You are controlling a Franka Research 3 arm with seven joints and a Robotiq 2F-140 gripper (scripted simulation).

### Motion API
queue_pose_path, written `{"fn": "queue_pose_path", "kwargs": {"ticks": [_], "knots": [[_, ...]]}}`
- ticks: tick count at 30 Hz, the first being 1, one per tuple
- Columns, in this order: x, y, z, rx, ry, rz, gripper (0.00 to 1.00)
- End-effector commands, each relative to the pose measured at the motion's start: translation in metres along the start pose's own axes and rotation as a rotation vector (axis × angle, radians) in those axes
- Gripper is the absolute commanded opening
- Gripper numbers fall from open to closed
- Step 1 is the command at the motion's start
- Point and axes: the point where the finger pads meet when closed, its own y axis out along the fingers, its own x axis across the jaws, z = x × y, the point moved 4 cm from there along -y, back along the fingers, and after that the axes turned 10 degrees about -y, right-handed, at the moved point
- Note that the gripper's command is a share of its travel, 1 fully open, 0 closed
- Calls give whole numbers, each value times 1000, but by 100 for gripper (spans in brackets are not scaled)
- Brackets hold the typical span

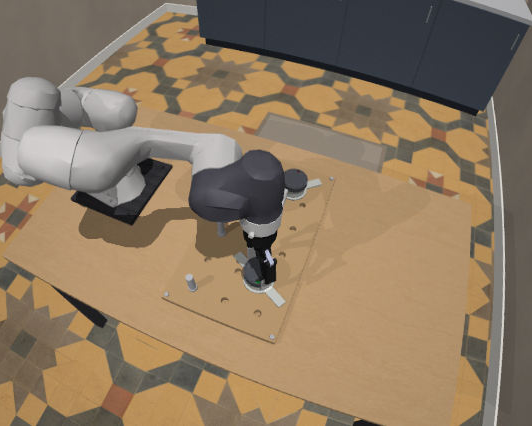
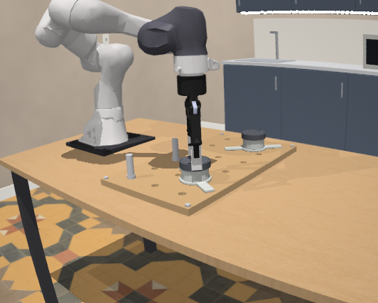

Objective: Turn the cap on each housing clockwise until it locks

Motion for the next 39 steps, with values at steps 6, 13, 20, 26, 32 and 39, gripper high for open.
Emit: {"fn": "queue_pose_path", "kwargs": {"ticks": [6, 13, 20, 26, 32, 39], "knots": [[0, 1, 0, 1, -4, 3, 10], [0, 1, 0, 1, -4, 3, 10], [0, 1, -1, 1, -4, 3, 10], [2, 1, -3, 1, -4, 3, 10], [7, 1, -10, 1, -4, 3, 10], [14, 1, -21, 1, -4, 3, 10]]}}
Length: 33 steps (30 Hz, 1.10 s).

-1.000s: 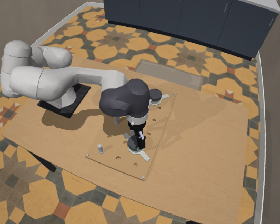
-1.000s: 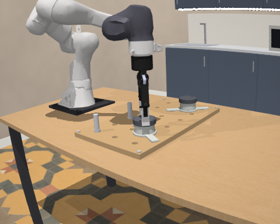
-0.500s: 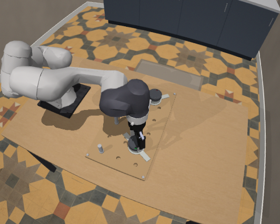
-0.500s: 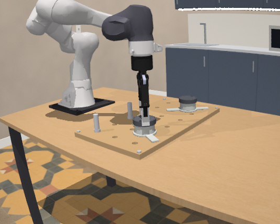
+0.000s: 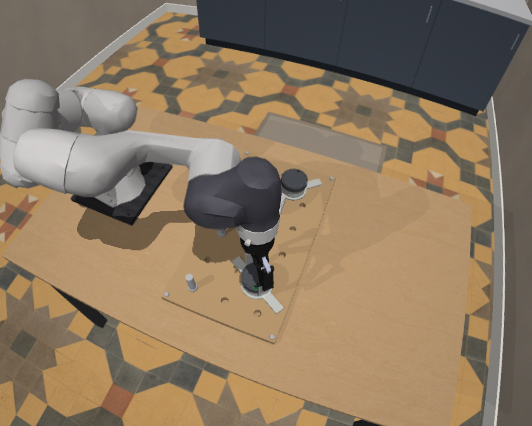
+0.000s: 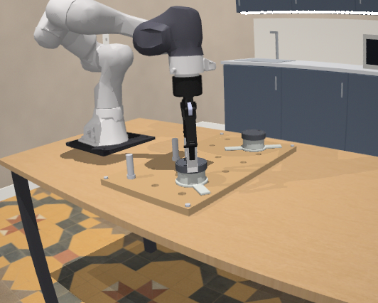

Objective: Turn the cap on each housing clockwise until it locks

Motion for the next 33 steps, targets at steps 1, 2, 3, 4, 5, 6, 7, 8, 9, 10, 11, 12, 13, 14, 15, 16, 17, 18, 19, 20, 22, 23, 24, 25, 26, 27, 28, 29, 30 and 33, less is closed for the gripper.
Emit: {"fn": "queue_pose_path", "kwargs": {"ticks": [1, 2, 3, 4, 5, 6, 7, 8, 9, 10, 11, 12, 13, 14, 15, 16, 17, 18, 19, 20, 22, 23, 24, 25, 26, 27, 28, 29, 30, 33], "knots": [[4, 1, -8, -4, -16, 2, 10], [4, 1, -8, -4, -16, 2, 10], [4, 1, -8, -4, -16, 2, 10], [5, 1, -10, -4, -16, 2, 10], [6, 1, -11, -4, -16, 2, 10], [7, 1, -12, -4, -16, 2, 10], [8, 1, -14, -4, -16, 2, 10], [9, 1, -15, -4, -16, 2, 10], [10, 1, -16, -4, -16, 2, 10], [11, 1, -17, -4, -16, 2, 10], [12, 1, -18, -4, -16, 2, 10], [12, 1, -19, -4, -16, 2, 10], [13, 1, -20, -4, -16, 2, 10], [14, 1, -21, -4, -16, 2, 10], [14, 1, -22, -4, -16, 2, 10], [15, 1, -23, -4, -16, 2, 10], [15, 1, -23, -4, -16, 2, 10], [15, 1, -24, -4, -16, 2, 10], [15, 1, -24, -4, -16, 2, 10], [15, 1, -24, -4, -16, 2, 10], [16, 1, -24, -4, -16, 2, 10], [16, 1, -24, -4, -16, 2, 10], [16, 1, -25, -4, -16, 2, 10], [16, 1, -25, -4, -16, 2, 10], [16, 1, -25, -4, -16, 2, 10], [16, 1, -25, -4, -16, 2, 10], [16, 1, -25, -4, -16, 2, 10], [16, 1, -25, -4, -16, 2, 10], [16, 1, -25, -4, -16, 2, 10], [16, 1, -25, -4, -16, 2, 10]]}}
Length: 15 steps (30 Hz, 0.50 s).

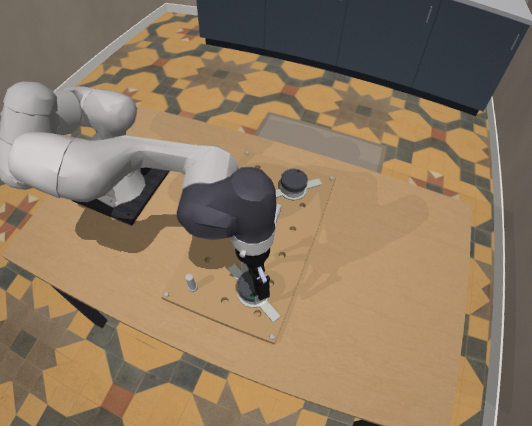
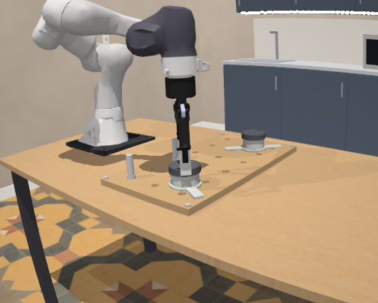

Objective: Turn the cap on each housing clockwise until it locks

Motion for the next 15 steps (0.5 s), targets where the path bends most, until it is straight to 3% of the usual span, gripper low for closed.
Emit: {"fn": "queue_pose_path", "kwargs": {"ticks": [1, 15], "knots": [[0, 1, -4, -4, -6, 1, 10], [-7, 1, -9, -4, -6, 1, 10]]}}
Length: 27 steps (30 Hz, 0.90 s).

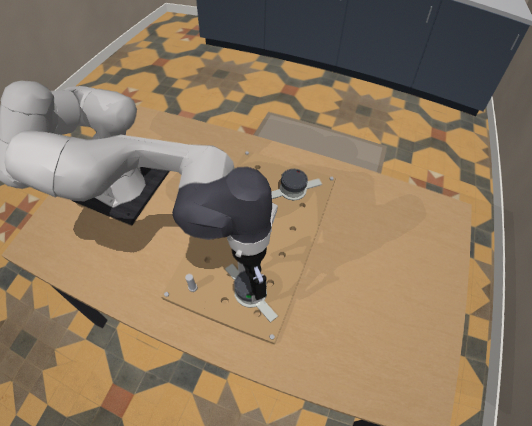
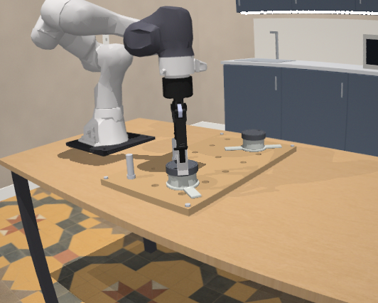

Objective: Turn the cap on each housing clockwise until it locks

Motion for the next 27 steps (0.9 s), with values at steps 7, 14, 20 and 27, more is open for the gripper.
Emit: {"fn": "queue_pose_path", "kwargs": {"ticks": [7, 14, 20, 27], "knots": [[-5, 1, -4, -4, -6, 0, 10], [-6, 1, -5, -4, -6, 0, 10], [-6, 1, -5, -4, -6, 0, 10], [-6, 1, -5, -4, -6, 0, 10]]}}
